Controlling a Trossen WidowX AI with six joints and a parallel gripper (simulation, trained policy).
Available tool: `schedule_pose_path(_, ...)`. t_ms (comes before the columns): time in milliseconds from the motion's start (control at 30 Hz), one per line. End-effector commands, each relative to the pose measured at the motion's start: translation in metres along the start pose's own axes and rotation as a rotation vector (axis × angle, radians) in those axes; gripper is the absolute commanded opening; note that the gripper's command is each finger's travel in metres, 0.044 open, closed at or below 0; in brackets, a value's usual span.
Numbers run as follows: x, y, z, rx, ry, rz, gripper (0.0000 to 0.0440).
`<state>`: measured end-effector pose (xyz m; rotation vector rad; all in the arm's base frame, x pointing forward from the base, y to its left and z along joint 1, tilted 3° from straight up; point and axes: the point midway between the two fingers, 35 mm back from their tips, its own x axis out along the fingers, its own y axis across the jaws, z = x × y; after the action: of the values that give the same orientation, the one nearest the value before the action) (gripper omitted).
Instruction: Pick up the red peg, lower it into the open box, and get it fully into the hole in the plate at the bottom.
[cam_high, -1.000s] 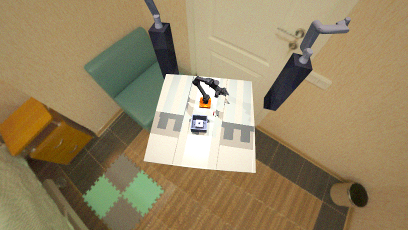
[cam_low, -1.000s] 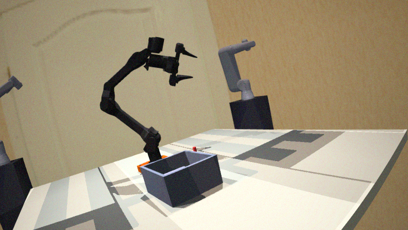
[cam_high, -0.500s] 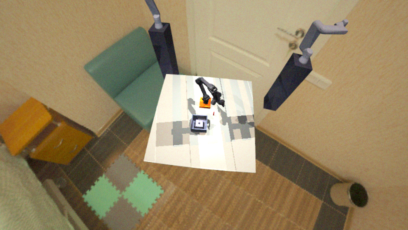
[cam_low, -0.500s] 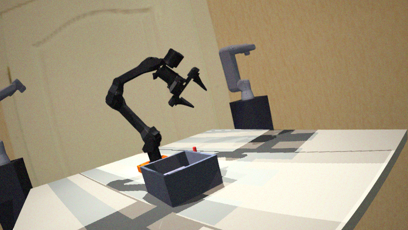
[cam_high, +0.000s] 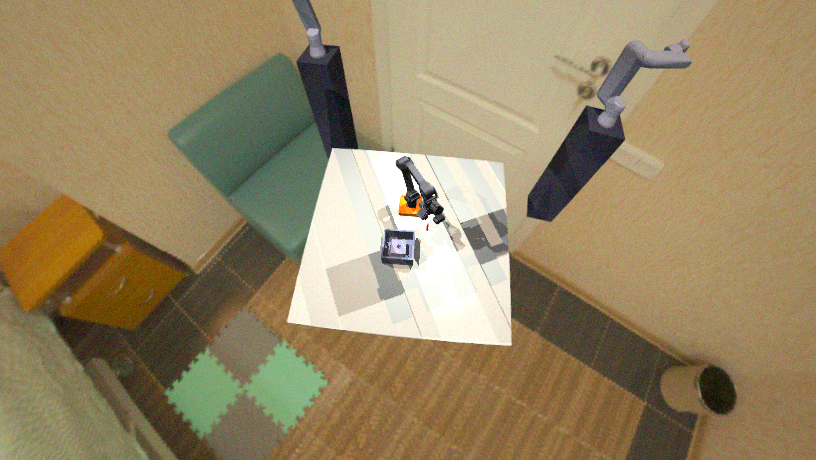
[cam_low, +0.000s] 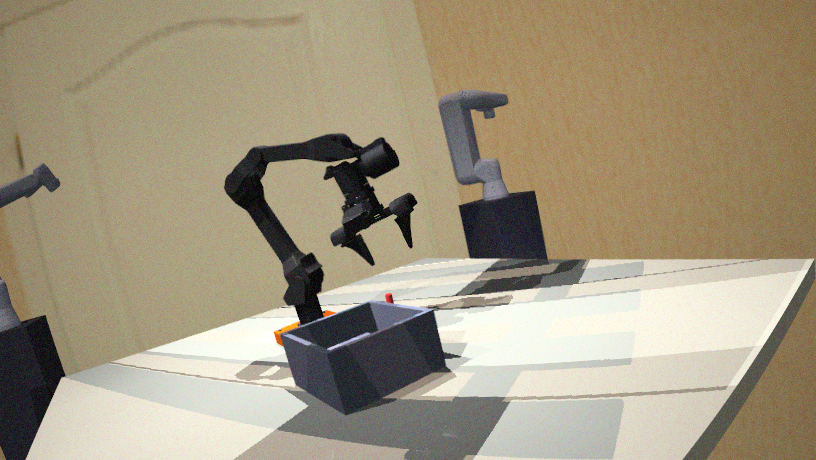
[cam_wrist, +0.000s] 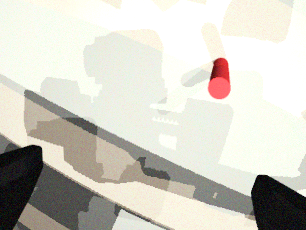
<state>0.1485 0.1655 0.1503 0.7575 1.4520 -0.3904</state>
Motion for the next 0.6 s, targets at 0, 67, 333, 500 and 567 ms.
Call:
schedule_pose_path(0,0.014,-0.008,0.004,-0.001,-0.013,-0.065,0.044)
schedule_pose_path(67,0.023,-0.011,0.006,0.0,-0.019,-0.096,0.044)
schedule_pose_path(333,0.054,-0.019,0.013,-0.004,-0.04,-0.172,0.044)
schedule_pose_path(500,0.074,-0.022,0.017,-0.009,-0.055,-0.195,0.044)
schedule_pose_path(567,0.083,-0.024,0.019,-0.012,-0.062,-0.201,0.044)
